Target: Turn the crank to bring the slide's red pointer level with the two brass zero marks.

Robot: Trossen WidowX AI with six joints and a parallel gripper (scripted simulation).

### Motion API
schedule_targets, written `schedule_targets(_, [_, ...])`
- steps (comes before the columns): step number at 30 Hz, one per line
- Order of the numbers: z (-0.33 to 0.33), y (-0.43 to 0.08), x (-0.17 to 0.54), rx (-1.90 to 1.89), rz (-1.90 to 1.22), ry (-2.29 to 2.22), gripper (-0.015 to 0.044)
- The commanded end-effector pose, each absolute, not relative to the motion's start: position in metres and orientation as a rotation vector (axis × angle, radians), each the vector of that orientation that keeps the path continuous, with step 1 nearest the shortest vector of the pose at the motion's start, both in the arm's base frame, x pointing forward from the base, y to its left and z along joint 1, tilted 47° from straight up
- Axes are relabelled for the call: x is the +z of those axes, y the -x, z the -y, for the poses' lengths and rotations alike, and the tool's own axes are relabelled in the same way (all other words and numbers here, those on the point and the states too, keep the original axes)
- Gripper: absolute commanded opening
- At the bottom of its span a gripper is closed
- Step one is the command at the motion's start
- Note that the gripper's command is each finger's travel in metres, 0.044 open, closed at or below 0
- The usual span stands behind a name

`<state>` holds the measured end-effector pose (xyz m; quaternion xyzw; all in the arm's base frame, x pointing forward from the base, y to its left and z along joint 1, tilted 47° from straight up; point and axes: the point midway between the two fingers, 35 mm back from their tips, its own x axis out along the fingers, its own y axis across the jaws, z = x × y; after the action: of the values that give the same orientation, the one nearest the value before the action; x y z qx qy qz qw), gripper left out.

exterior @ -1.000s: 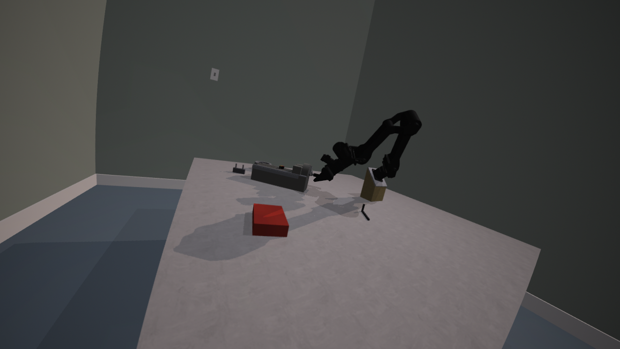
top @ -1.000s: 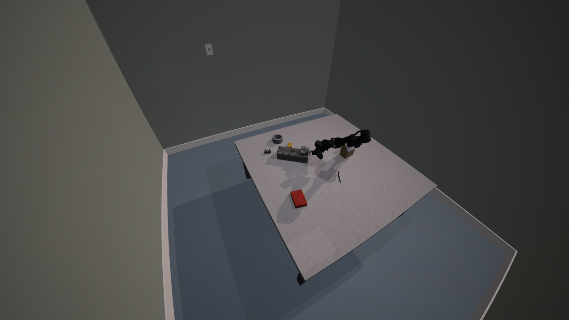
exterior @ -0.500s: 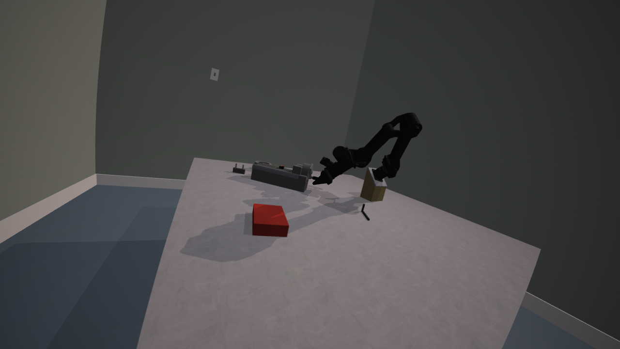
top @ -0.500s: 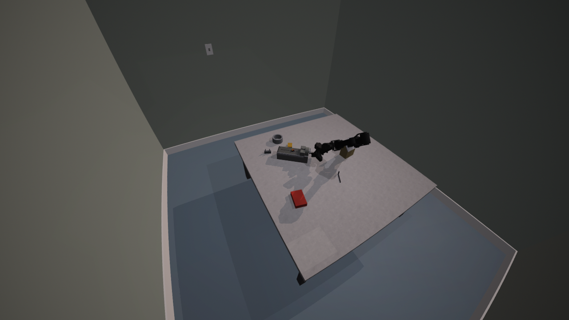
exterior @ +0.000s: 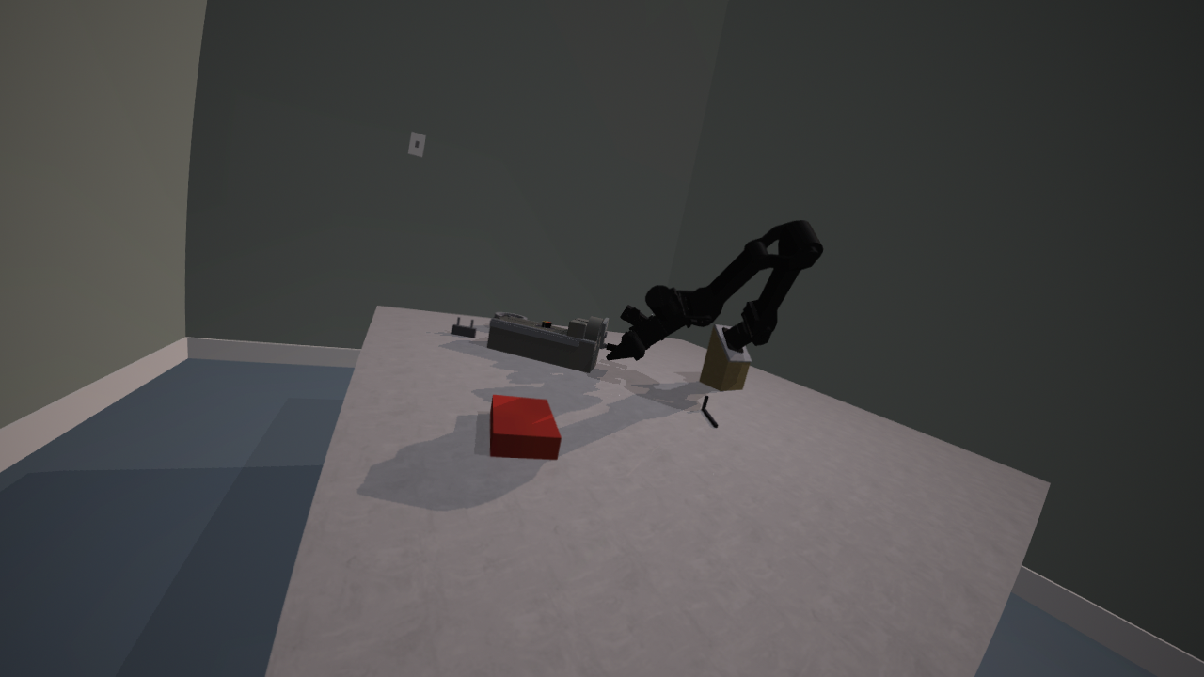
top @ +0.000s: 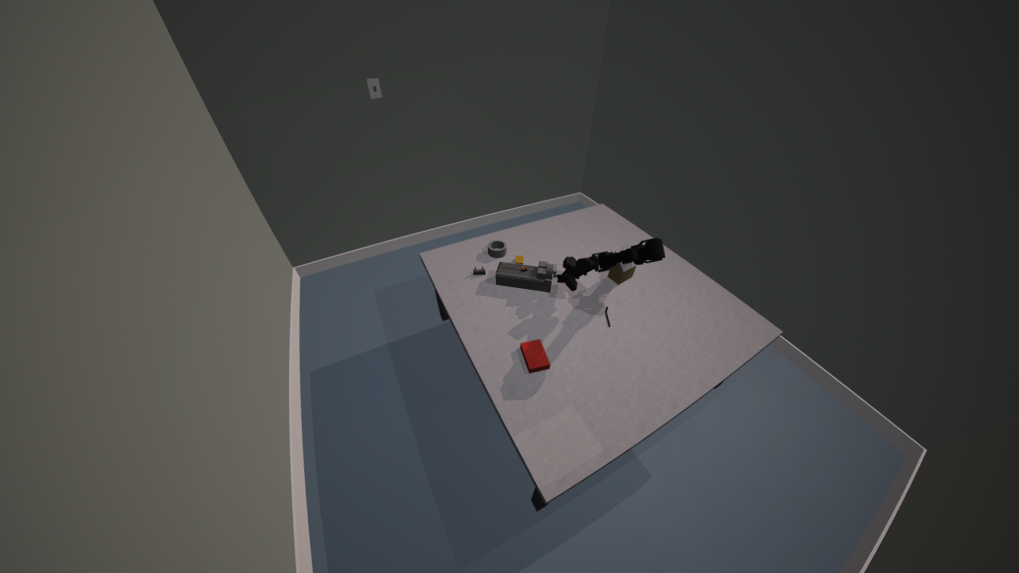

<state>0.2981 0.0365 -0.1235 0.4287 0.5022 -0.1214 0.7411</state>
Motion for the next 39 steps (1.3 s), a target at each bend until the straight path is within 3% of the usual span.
schedule_targets(1, [-0.0439,-0.3033,-0.1207,-0.239,-1.102,-0.943,0.0])
schedule_targets(39, [-0.0477,-0.3078,-0.1158,-0.239,-1.102,-0.943,0.0])
